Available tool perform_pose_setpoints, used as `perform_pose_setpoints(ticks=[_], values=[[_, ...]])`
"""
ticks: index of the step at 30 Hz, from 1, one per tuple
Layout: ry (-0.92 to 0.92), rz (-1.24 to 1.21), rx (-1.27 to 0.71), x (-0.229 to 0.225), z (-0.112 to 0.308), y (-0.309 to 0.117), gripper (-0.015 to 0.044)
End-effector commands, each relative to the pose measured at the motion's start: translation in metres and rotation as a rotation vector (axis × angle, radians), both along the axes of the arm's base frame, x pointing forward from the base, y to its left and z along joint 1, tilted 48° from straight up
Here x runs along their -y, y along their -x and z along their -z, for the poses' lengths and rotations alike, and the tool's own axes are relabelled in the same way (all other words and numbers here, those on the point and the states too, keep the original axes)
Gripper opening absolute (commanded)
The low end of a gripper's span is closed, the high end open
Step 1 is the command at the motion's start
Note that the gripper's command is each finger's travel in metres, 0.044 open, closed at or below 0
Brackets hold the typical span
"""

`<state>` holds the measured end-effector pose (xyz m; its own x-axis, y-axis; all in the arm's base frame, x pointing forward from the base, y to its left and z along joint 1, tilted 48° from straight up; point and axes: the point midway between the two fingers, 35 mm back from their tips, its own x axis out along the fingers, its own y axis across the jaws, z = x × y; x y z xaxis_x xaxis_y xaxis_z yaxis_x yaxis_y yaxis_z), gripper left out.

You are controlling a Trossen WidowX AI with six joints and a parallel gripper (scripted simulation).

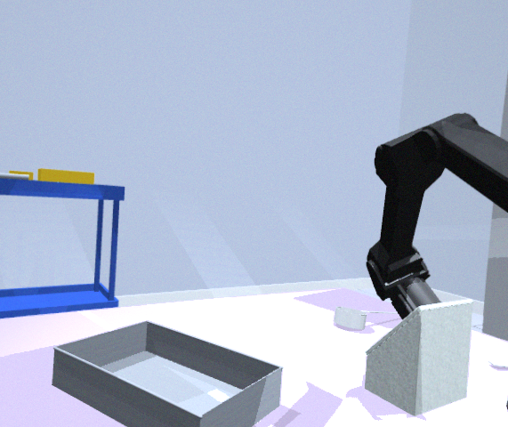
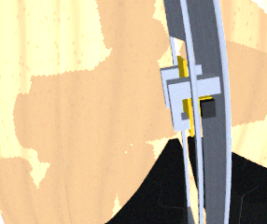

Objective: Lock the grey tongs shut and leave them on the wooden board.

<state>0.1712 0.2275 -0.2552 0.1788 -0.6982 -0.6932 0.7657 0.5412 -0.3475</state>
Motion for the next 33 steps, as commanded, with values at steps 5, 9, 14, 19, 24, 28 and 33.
perform_pose_setpoints(ticks=[5, 9, 14, 19, 24, 28, 33], values=[[0.0, 0.0, 0.0, 0.0, 0.0, 0.0, 0.0191], [0.0, 0.0, 0.0, 0.0, 0.0, 0.0, 0.0296], [0.0, 0.0, 0.0, 0.0, 0.0, 0.0, 0.0427], [0.0, 0.0, 0.0, -0.001, -0.003, -0.001, 0.044], [0.001, -0.002, 0.0, -0.006, -0.049, -0.015, 0.044], [0.004, -0.004, 0.0, -0.004, -0.112, -0.031, 0.044], [0.009, -0.005, 0.0, 0.008, -0.174, -0.042, 0.044]])
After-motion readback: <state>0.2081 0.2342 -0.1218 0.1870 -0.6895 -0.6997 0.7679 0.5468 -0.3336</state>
